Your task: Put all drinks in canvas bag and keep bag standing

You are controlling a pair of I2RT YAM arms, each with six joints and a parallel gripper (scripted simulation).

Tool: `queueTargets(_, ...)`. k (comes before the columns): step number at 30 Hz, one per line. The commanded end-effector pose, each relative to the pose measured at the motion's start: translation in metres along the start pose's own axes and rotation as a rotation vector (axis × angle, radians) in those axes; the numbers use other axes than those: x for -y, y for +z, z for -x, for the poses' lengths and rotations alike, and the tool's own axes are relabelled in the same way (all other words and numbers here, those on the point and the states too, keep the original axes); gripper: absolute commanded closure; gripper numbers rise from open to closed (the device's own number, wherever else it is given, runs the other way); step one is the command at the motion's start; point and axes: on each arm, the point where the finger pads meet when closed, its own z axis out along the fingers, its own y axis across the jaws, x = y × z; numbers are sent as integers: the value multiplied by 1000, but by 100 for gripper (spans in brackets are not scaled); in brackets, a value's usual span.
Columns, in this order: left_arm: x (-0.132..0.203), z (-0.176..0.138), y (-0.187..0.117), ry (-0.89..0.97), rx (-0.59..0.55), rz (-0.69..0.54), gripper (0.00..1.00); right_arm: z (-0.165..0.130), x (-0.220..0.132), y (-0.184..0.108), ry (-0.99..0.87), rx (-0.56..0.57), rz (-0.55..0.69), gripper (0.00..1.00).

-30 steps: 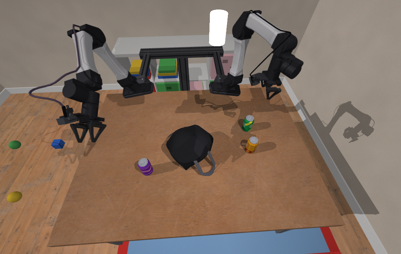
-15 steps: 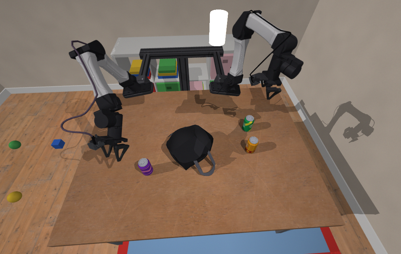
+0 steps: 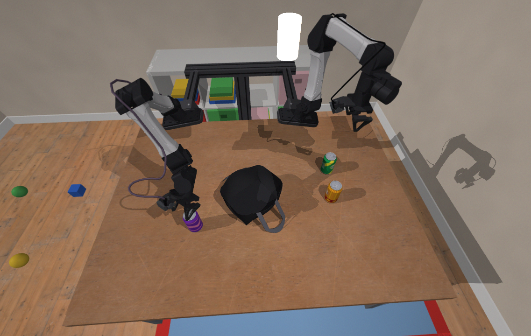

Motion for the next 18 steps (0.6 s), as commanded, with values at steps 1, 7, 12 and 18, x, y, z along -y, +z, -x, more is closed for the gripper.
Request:
queueTargets(1,-6,-2,-8,-16,-19,57,0,-7,-13,1,61,72,-32,16)
queueTargets(7,-6,-2,-8,-16,-19,57,0,-16,3,11,28,37,-74,16)
queueTargets(12,-6,-2,-8,-16,-19,57,0,-60,13,11,-88,-56,-87,16)
queueTargets(18,-6,-2,-8,-16,-19,57,0,-44,5,22,-26,-18,-56,16)
